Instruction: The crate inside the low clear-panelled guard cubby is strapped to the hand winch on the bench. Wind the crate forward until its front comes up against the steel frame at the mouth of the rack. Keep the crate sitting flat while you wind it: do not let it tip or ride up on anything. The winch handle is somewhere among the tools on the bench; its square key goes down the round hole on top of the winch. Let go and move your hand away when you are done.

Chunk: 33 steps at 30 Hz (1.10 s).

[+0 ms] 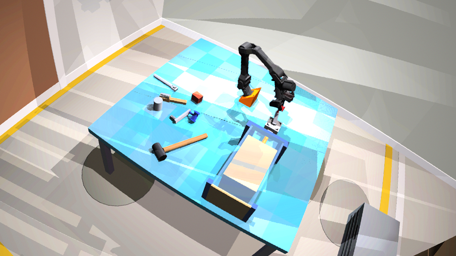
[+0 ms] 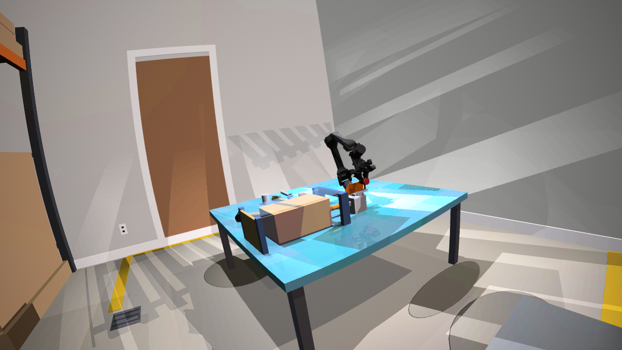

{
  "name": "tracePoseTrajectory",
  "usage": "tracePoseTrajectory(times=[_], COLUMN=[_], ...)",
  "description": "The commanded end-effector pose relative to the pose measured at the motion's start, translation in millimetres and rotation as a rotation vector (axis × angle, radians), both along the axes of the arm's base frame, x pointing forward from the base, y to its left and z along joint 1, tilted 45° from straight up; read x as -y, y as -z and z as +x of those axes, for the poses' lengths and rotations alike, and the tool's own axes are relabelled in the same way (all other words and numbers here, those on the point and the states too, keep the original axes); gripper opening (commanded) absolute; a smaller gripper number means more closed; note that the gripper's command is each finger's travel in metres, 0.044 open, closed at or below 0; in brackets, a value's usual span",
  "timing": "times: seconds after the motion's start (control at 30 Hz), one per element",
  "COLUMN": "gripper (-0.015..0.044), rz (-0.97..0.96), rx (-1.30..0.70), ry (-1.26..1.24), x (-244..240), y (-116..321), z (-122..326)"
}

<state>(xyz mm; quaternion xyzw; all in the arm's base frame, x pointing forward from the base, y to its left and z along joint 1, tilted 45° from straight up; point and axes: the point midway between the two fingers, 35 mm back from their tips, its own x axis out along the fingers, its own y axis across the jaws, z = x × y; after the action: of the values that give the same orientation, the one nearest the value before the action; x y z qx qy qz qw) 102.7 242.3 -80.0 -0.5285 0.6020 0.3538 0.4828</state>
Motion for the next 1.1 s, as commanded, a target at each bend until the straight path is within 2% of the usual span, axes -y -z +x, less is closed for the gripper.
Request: tracePoseTrajectory(times=[0.0, 1.07], gripper=[0.0, 0.0], rz=[-0.028, -0.031], rx=[0.009, 0.01], ry=[0.001, 0.001], x=[17.6, 42.6], y=[-10.7, -32.0], z=[4.8, 24.6])
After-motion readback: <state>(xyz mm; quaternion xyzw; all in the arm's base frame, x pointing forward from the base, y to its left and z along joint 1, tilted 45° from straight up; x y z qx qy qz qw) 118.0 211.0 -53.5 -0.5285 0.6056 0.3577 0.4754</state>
